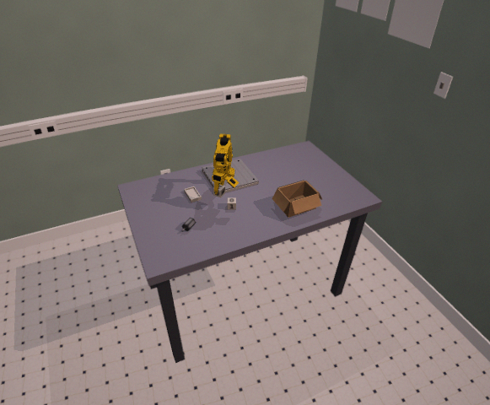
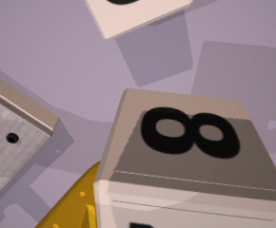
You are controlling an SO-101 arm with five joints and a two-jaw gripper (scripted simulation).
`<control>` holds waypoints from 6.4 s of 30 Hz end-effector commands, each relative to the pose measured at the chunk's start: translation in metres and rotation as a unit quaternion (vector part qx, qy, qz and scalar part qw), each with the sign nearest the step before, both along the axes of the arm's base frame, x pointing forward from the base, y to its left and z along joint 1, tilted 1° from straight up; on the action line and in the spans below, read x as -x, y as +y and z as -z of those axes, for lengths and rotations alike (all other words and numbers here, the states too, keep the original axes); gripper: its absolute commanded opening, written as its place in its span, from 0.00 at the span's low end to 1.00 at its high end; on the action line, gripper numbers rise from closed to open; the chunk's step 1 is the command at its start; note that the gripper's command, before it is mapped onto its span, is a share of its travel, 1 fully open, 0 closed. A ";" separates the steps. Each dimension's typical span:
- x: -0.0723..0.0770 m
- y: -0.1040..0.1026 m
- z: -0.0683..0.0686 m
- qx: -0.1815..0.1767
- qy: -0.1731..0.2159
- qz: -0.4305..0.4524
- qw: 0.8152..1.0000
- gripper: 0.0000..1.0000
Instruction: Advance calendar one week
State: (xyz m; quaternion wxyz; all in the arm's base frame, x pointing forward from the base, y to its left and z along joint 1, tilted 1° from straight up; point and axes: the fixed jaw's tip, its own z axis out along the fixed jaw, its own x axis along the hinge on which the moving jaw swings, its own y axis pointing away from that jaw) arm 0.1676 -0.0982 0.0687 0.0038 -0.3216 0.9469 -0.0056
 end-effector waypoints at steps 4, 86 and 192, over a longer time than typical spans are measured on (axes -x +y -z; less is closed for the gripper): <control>-0.012 0.018 -0.003 0.003 -0.007 -0.056 0.998 0.00; -0.019 0.147 0.033 -0.003 0.017 -0.383 0.924 0.00; -0.018 0.147 0.069 -0.003 0.017 -0.383 0.924 0.00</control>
